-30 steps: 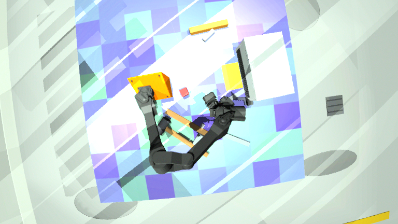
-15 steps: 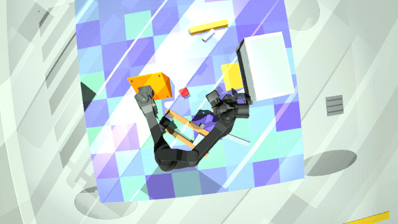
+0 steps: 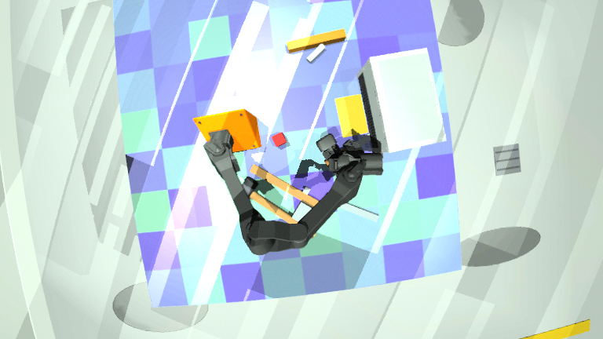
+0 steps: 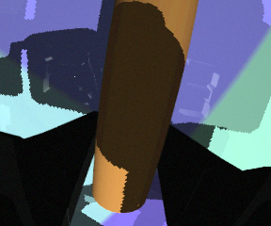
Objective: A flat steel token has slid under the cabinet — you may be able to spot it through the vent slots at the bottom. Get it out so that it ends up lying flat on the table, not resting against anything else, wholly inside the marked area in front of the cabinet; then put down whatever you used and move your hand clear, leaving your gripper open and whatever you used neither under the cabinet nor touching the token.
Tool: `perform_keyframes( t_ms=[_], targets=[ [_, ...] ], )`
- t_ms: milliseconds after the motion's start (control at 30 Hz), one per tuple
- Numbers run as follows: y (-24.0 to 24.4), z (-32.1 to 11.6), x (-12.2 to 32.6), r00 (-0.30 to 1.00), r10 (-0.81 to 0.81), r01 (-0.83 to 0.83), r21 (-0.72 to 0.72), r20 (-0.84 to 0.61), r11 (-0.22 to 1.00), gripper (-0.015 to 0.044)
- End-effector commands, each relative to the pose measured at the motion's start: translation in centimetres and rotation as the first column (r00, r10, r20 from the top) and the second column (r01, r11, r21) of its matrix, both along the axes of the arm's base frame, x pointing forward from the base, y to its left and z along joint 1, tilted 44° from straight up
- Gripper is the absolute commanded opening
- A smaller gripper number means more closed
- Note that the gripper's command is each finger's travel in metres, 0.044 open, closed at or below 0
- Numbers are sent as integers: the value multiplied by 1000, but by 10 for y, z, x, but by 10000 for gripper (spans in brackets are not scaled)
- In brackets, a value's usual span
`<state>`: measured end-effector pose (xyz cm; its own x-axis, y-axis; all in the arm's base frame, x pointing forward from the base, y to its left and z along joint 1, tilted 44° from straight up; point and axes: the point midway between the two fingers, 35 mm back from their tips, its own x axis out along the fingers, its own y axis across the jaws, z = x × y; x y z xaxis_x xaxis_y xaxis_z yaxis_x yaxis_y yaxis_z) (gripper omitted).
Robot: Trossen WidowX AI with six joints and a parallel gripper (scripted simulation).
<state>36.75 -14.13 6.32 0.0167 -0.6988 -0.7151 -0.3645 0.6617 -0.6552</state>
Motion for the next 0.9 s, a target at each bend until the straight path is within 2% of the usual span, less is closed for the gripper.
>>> perform_keyframes(
  t_ms=[0,867],
  targets=[
    [2,-1,5,1000,-1,1,-1,5,1000,0],
    [13,-14,19,1000,-1,1,0,6,1000,0]
  ],
)
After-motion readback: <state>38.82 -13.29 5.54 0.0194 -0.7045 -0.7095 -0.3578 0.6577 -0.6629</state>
